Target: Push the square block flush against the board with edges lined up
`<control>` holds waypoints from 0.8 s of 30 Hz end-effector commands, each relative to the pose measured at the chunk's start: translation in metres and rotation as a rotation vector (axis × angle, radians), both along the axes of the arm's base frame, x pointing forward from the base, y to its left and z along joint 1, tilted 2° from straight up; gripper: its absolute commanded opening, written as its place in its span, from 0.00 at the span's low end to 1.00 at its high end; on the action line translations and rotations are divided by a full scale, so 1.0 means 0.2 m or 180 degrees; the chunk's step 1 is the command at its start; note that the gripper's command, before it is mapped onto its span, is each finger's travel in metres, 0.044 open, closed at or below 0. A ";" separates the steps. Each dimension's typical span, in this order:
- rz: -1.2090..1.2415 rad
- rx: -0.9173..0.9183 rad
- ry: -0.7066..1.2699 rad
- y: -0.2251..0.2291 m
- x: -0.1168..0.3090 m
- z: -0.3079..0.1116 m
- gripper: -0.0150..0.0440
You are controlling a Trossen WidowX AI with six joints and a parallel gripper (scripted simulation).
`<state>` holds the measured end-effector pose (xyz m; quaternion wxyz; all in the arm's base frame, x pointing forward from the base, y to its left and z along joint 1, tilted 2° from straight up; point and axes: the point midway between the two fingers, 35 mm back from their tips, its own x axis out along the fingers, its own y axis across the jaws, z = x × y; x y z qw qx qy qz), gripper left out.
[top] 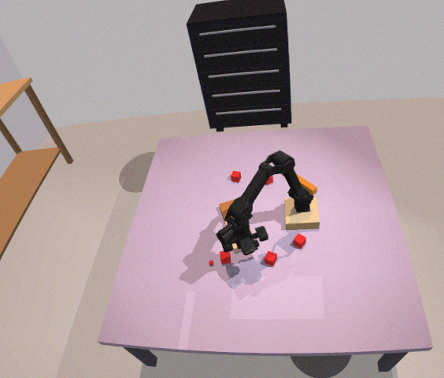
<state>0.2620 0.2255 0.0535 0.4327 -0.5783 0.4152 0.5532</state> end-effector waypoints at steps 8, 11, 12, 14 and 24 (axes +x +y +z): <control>-0.0020 -0.0017 0.0008 -0.08 0.02 -0.26 0.25; -0.0020 -0.0017 0.0008 -0.08 0.02 -0.27 0.25; -0.0020 -0.0017 0.0008 -0.08 0.02 -0.27 0.25; -0.0020 -0.0017 0.0008 -0.09 0.03 -0.27 0.25; -0.0020 -0.0019 0.0008 -0.14 0.05 -0.27 0.25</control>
